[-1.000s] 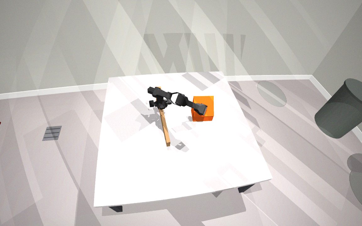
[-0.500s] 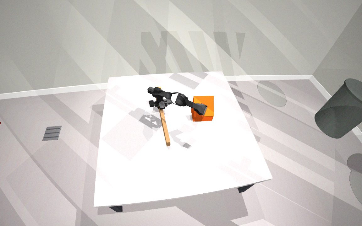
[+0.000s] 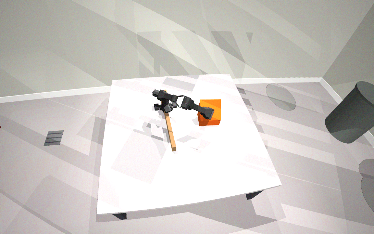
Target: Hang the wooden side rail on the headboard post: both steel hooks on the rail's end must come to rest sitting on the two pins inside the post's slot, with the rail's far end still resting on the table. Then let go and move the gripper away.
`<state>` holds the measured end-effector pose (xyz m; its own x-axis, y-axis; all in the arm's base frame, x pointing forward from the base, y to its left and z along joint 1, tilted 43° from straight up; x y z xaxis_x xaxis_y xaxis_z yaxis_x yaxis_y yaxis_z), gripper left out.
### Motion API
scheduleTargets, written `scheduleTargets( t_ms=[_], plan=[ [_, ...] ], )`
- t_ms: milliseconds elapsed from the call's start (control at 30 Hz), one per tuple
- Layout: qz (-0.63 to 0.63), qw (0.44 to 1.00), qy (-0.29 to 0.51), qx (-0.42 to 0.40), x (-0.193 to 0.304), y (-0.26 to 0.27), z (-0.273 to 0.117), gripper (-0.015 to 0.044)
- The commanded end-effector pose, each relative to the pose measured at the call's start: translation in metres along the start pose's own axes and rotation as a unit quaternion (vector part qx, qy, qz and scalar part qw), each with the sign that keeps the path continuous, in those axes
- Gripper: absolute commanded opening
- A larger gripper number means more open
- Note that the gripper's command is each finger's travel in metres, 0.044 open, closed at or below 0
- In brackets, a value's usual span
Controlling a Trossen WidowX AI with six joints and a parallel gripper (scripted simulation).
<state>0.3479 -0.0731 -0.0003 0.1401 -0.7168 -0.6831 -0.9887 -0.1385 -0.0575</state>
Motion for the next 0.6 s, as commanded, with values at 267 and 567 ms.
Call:
scheduleTargets(
  t_ms=[267, 567],
  plan=[
    [0.001, 1.0, 0.004, 0.005, 0.0056, 0.0009, -0.0035, 0.0],
    [0.001, 1.0, 0.005, 0.005, 0.0063, 0.0003, -0.0042, 0.0]
  ],
)
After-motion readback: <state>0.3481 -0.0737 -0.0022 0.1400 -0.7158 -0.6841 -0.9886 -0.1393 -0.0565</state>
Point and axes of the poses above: the point midway between the two fingers, 35 mm back from their tips, its own z axis out along the fingers, its own y axis across the jaws, x = y × z, the point moved 10 cm from there along -z, back along the fingers, and after that the axes turned 5 degrees about z, right-handed, at the moved point
